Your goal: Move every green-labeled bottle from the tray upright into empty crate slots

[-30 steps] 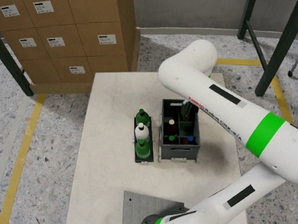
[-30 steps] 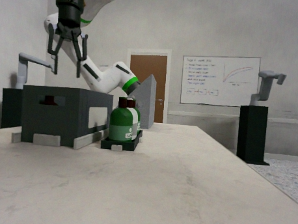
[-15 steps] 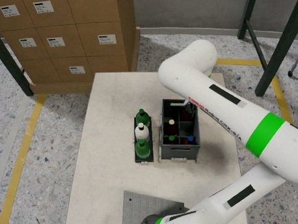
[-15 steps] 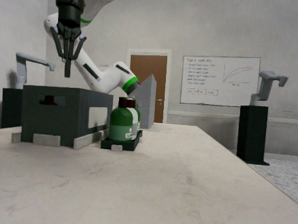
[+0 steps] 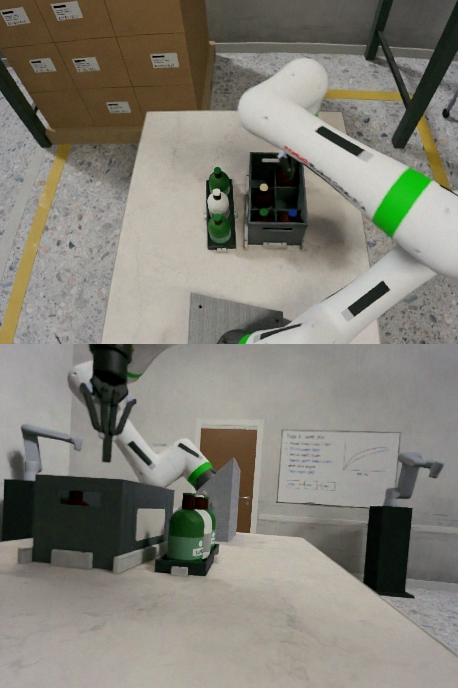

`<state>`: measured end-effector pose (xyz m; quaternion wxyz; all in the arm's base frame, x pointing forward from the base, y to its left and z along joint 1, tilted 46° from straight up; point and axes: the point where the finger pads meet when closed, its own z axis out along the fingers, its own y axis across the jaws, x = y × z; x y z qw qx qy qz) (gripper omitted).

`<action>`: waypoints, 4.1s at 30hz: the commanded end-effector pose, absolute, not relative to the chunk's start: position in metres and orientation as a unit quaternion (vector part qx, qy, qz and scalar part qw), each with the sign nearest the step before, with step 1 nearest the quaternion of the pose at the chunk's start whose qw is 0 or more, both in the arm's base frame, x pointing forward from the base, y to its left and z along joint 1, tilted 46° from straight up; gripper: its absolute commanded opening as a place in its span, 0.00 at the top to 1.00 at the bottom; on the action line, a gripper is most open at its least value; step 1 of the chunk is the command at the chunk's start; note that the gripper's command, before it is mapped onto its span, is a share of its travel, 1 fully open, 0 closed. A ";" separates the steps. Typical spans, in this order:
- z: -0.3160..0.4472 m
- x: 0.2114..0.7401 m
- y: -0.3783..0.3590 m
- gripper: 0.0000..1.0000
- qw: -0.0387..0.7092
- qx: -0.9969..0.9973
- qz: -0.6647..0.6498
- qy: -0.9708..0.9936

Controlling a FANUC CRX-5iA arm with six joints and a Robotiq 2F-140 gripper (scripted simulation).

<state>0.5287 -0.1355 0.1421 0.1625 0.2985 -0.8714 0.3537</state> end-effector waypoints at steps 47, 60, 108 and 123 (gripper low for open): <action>-0.023 0.612 0.017 0.56 0.177 0.337 0.347 -0.857; -0.023 0.612 0.017 0.56 0.177 0.337 0.347 -0.857; -0.050 0.610 -0.010 0.56 0.177 0.337 0.347 -0.857; -0.056 0.609 -0.017 0.56 0.177 0.337 0.347 -0.857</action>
